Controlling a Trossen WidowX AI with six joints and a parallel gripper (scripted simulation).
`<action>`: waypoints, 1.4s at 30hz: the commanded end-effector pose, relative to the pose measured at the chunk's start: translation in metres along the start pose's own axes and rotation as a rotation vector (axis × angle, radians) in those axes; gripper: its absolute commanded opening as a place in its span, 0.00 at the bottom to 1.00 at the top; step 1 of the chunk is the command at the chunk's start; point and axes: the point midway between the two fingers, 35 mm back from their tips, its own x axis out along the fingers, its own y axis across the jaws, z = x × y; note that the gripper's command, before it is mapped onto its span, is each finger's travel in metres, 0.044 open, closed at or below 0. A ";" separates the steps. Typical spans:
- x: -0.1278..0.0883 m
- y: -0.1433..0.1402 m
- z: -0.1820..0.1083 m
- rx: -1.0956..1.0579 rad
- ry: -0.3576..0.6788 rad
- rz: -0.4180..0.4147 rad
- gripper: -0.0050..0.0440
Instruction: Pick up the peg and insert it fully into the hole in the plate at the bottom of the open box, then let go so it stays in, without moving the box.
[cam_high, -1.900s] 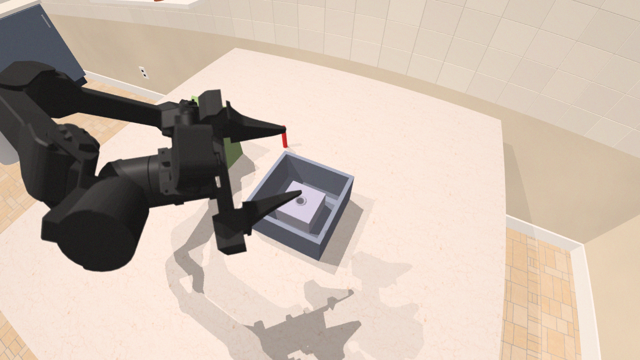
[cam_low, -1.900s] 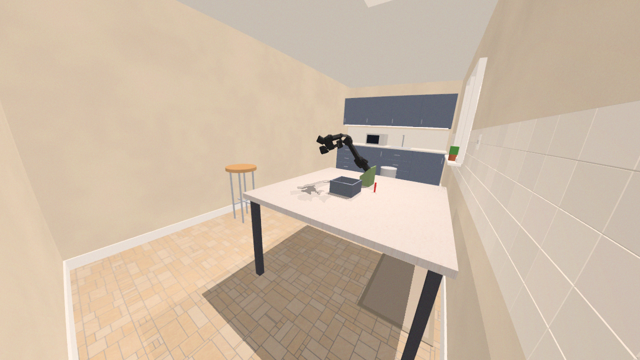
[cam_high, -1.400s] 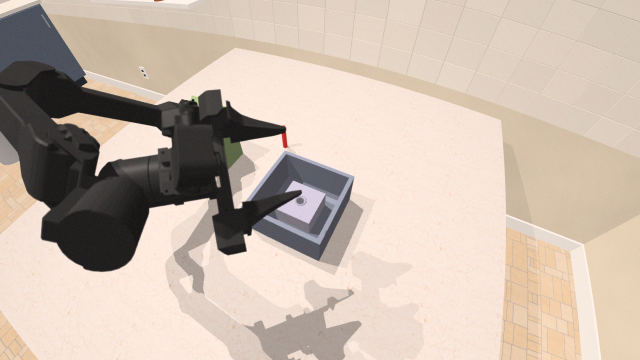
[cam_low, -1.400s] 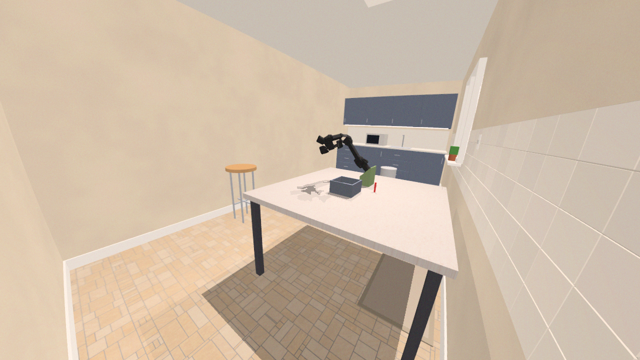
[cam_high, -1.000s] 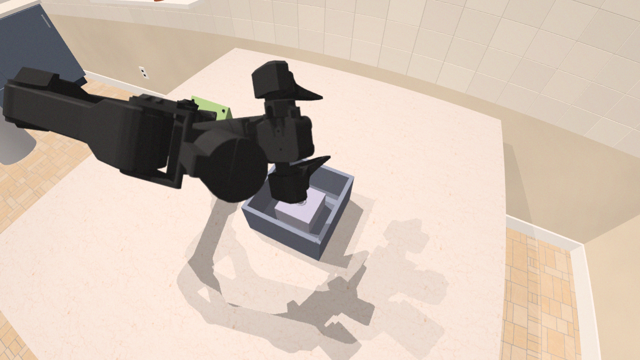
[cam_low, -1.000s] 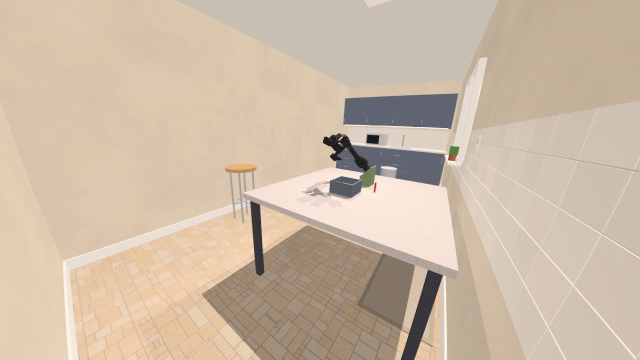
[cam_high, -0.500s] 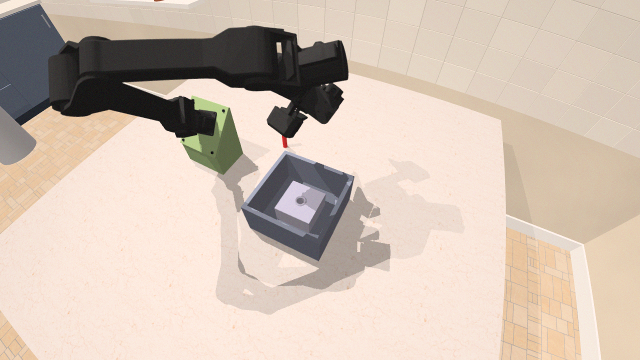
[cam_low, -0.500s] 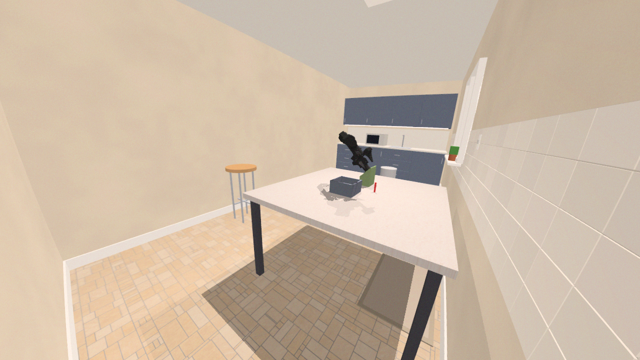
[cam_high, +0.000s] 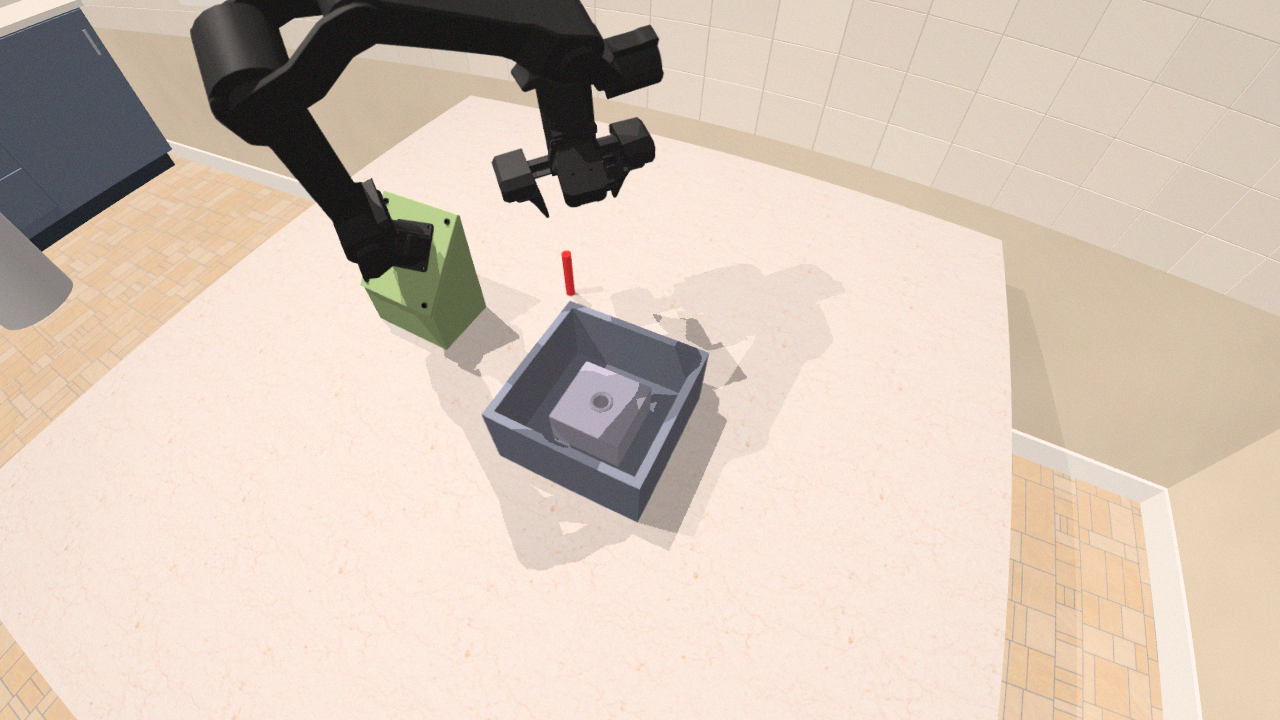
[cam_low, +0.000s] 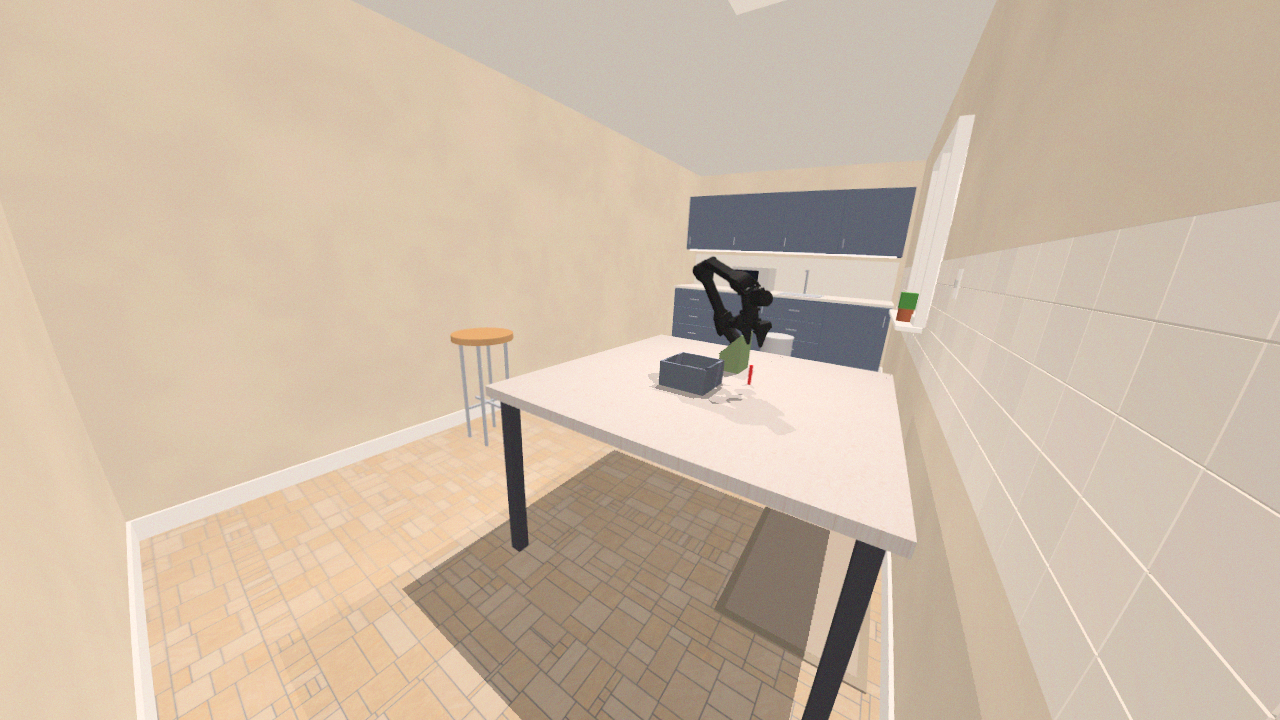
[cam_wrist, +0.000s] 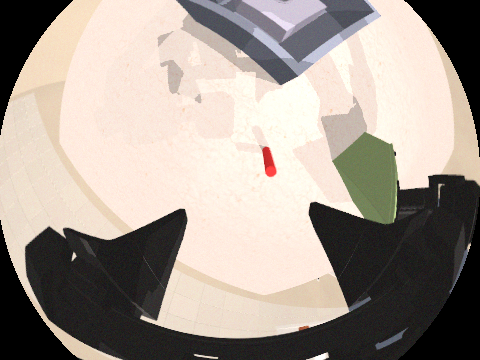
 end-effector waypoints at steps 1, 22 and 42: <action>0.019 -0.018 -0.014 0.099 -0.151 -0.081 1.00; 0.065 -0.027 -0.008 0.155 -0.208 -0.089 1.00; 0.094 -0.028 -0.002 0.154 -0.207 -0.088 1.00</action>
